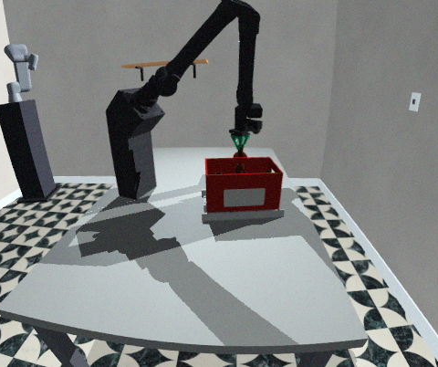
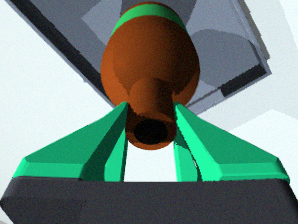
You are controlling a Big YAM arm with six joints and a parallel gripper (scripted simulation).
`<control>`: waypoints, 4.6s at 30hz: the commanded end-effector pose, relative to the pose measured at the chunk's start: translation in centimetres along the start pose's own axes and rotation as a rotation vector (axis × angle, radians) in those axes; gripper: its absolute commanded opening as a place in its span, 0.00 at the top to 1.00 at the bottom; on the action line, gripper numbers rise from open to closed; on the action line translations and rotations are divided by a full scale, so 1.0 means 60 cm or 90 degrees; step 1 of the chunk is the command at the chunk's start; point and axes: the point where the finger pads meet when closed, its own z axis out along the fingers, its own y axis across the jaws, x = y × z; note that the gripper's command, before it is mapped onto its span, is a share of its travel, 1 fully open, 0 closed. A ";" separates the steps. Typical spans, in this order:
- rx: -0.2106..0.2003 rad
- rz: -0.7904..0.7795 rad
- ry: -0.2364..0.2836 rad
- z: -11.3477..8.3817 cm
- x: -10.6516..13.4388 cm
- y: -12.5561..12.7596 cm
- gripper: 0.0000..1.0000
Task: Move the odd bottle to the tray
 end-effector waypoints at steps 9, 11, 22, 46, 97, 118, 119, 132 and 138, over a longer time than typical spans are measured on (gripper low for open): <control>-0.010 0.004 -0.006 0.007 -0.011 0.012 1.00; -0.010 0.004 -0.006 0.009 -0.010 0.012 1.00; -0.011 0.003 -0.006 0.011 -0.010 0.012 1.00; -0.011 0.006 -0.008 0.028 -0.014 0.011 1.00; -0.011 0.005 -0.006 0.035 -0.011 0.013 1.00; -0.010 0.004 -0.006 0.035 -0.010 0.011 0.00; -0.010 0.004 -0.006 0.035 -0.010 0.011 0.00; -0.010 0.004 -0.006 0.035 -0.010 0.011 0.00; -0.010 0.004 -0.006 0.035 -0.010 0.011 0.00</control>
